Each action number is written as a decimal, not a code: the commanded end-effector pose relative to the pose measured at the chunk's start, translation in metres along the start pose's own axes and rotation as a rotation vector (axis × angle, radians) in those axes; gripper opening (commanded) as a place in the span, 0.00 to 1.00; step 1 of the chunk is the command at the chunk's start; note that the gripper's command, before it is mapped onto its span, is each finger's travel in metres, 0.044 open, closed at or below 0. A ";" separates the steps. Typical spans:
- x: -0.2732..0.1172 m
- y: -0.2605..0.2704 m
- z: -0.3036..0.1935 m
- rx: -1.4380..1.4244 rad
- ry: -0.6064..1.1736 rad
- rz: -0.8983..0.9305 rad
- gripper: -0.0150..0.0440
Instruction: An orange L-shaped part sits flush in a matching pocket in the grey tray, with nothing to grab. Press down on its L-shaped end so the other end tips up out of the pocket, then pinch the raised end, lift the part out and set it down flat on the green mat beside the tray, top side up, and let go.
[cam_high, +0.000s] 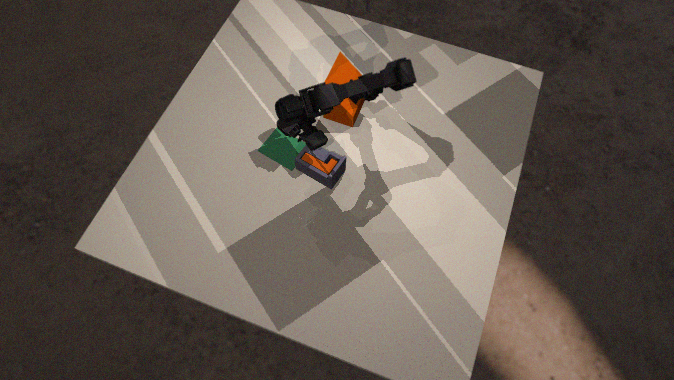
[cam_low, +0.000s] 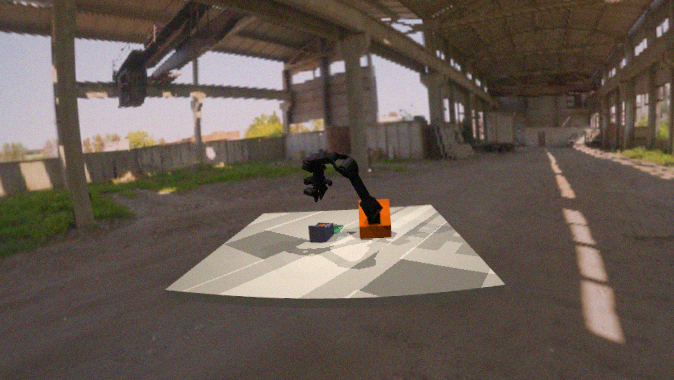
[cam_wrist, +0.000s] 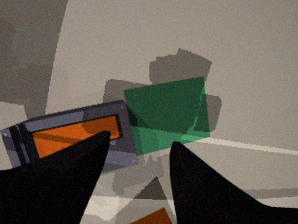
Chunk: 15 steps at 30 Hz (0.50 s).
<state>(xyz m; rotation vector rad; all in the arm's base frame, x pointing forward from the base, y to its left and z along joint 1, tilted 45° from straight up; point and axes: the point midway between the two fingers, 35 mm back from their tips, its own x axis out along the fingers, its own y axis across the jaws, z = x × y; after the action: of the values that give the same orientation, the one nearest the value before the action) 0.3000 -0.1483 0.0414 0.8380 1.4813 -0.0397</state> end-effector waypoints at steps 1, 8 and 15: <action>0.006 0.068 -0.033 -0.182 0.122 0.128 0.56; 0.008 0.119 -0.067 -0.319 0.224 0.233 0.56; 0.062 0.130 -0.080 -0.320 0.223 0.234 0.56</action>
<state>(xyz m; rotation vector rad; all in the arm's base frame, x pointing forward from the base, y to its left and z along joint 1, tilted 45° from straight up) 0.3086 -0.0029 0.0711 0.7610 1.5284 0.4534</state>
